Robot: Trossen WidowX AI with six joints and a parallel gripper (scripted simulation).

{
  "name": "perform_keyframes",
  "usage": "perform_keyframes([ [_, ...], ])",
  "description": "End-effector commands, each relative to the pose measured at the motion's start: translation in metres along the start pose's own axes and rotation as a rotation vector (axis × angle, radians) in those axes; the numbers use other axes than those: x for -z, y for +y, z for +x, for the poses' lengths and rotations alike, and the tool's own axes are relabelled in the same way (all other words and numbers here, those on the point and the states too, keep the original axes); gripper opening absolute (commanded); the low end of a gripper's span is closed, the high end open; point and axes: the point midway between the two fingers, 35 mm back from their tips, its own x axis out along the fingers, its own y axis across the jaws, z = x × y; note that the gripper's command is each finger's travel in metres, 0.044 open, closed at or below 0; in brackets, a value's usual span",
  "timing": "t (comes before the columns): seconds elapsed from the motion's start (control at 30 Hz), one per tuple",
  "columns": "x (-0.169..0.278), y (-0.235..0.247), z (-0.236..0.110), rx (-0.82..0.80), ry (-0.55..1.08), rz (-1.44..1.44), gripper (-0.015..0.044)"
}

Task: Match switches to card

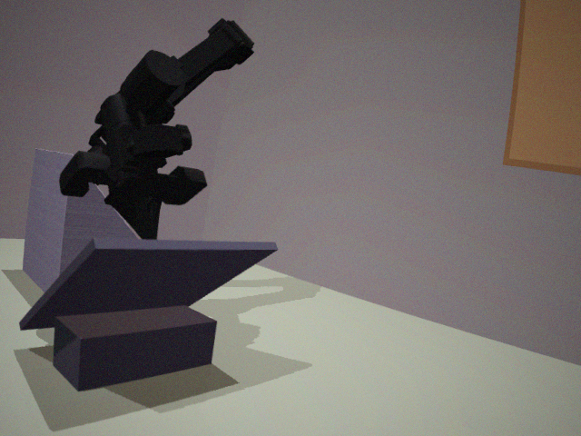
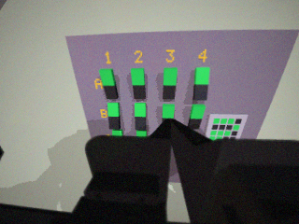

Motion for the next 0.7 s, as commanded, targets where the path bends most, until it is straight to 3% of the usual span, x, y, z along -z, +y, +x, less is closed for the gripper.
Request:
perform_keyframes([
  [0.0,-0.002,-0.001,0.007,0.002,-0.003,0.0,0.0],
  [0.67,-0.002,0.0,0.024,0.002,-0.003,0.0,0.0],
])
